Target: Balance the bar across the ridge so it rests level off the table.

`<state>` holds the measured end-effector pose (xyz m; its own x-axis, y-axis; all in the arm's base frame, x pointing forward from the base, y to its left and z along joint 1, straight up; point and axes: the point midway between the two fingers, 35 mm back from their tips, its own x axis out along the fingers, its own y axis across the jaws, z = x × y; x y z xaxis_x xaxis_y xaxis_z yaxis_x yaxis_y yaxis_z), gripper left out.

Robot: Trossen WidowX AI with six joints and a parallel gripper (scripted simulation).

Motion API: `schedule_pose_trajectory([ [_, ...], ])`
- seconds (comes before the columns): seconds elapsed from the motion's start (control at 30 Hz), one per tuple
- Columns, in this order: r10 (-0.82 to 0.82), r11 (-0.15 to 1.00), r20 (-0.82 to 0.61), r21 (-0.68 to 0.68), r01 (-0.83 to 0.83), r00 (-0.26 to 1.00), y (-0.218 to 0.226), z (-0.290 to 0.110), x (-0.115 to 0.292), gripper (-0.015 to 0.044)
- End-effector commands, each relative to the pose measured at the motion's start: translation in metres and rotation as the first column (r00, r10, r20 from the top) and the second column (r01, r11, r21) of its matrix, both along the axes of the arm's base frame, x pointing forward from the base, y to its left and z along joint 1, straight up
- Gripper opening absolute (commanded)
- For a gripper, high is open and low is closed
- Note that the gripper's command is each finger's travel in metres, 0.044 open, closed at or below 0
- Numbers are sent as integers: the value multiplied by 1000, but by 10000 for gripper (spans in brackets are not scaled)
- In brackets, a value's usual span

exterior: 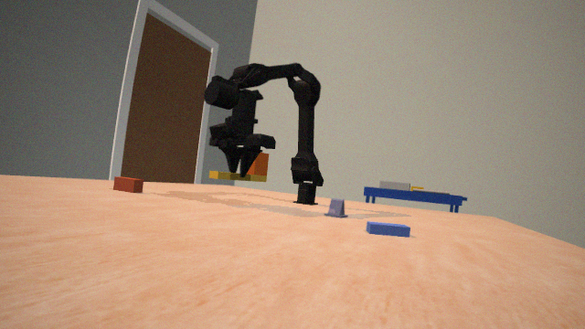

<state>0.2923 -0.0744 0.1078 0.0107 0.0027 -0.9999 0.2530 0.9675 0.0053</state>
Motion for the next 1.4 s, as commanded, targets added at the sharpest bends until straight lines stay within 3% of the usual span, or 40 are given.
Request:
schedule_pose_trajectory([
  [0.0, 3, 1000, 13, -8, -3, 1000, -1, 13, 1, 0],
  [0.33, 6, 1000, 13, -8, -6, 1000, 5, 30, 0, 0],
  [1.37, 55, 999, 13, 0, -55, 998, 125, 31, 7, 0],
])
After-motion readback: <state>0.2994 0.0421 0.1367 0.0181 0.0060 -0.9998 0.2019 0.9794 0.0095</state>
